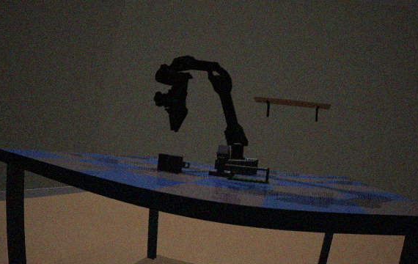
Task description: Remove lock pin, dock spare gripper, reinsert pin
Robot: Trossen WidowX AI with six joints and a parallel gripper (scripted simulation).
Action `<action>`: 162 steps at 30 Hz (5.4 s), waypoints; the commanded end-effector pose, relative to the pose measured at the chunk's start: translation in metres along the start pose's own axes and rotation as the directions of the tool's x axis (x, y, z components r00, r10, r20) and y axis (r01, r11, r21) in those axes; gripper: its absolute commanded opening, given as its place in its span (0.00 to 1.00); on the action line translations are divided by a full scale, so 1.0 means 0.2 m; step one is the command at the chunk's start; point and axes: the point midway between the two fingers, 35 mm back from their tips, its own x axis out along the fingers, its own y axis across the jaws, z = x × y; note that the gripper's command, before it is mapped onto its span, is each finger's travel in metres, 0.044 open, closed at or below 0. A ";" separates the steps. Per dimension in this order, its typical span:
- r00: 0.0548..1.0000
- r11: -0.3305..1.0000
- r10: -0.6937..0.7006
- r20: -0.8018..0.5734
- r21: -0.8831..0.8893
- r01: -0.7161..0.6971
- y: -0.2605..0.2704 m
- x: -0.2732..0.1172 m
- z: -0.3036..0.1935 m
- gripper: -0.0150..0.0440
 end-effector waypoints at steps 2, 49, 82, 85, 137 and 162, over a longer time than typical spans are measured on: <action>1.000 0.999 0.002 0.006 0.049 -0.002 -0.01 0.00 0.02 1.00; 1.000 0.999 0.002 0.006 0.049 -0.002 -0.01 0.57 0.02 1.00; 1.000 0.999 0.002 0.006 0.049 -0.002 -0.02 0.66 0.01 0.44; 1.000 0.999 0.002 0.006 0.049 -0.002 -0.02 0.63 0.02 0.31; 1.000 0.570 -0.001 0.002 0.821 -0.002 -0.04 0.43 -0.04 0.25; 1.000 -0.002 0.000 0.003 1.000 -0.003 -0.06 0.42 -0.07 0.25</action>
